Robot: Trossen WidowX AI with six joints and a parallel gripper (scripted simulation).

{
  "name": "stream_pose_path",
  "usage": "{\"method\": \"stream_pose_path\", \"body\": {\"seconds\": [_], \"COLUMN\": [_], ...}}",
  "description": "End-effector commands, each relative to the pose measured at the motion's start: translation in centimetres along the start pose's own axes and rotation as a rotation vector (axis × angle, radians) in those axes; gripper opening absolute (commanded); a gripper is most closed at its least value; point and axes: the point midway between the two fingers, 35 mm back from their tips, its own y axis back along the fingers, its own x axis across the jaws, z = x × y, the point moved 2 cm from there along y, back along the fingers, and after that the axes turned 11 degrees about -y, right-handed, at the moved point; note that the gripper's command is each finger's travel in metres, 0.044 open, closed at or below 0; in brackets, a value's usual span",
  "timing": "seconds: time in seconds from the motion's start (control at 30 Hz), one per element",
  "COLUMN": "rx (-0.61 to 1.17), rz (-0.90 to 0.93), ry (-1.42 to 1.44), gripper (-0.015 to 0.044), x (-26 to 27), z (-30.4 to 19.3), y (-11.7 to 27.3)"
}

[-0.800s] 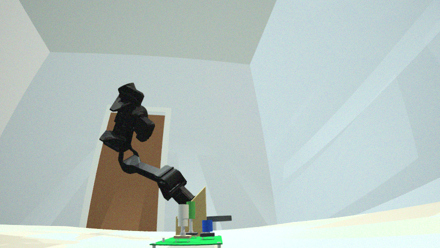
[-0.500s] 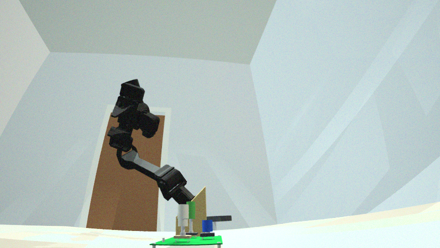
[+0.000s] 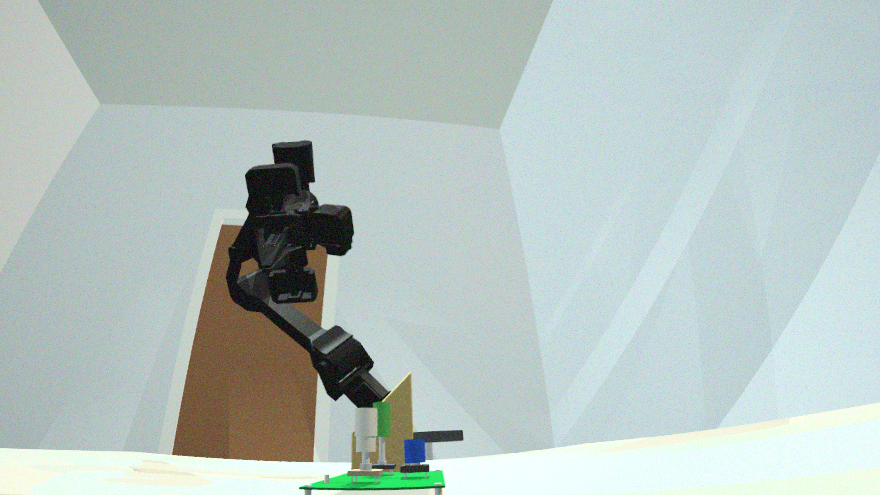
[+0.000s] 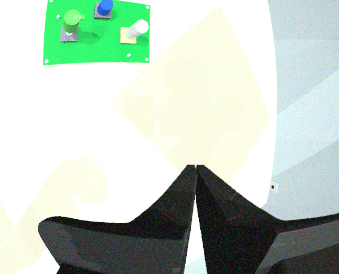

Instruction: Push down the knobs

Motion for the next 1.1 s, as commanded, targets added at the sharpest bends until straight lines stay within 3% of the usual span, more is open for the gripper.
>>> {"method": "stream_pose_path", "body": {"seconds": [0.0,0.5,1.07], "rx": [-0.007,0.105,0.439], "rz": [0.064,0.301,0.451], "ry": [-0.087,-0.483,-0.909], "gripper": [0.0,0.0,0.0], "x": [0.5,3.4,8.0], "z": [1.5,6.4,10.7], "y": [-0.8,-3.7,-6.2]}}
